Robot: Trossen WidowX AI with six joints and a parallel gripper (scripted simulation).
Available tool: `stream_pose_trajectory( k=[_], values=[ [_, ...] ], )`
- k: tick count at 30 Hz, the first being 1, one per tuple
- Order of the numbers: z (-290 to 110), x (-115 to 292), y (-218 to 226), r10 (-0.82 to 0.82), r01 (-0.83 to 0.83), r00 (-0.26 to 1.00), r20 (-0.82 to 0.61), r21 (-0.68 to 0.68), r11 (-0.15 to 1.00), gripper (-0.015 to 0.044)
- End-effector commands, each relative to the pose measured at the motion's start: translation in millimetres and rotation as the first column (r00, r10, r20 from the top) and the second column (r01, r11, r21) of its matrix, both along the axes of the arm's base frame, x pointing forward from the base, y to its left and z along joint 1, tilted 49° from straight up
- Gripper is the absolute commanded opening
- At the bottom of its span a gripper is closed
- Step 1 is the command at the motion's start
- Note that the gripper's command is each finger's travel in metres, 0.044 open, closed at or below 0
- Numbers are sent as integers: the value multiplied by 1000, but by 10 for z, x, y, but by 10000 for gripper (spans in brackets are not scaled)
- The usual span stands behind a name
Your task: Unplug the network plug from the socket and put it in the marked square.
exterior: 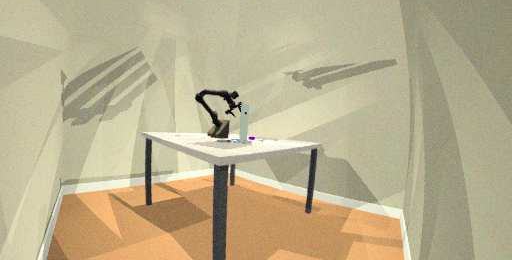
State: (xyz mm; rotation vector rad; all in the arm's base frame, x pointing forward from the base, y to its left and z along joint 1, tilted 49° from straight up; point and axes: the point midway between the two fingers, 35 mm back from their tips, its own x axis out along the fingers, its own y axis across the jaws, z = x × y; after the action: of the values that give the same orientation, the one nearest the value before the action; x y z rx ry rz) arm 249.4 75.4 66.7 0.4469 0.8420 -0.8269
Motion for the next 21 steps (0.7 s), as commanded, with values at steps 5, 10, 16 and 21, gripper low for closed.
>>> stream_pose_trajectory(
  k=[5, 10, 16, 21],
  values=[
    [3, 1, 2, -2, 2, 1000, 1, -4, 1000, 440],
    [3, 1, 2, -2, 2, 1000, 1, -4, 1000, 440],
    [3, 1, 2, -2, 2, 1000, 1, -4, 1000, 440],
    [3, 1, 2, -2, 2, 1000, 1, -4, 1000, 440]
  ],
)
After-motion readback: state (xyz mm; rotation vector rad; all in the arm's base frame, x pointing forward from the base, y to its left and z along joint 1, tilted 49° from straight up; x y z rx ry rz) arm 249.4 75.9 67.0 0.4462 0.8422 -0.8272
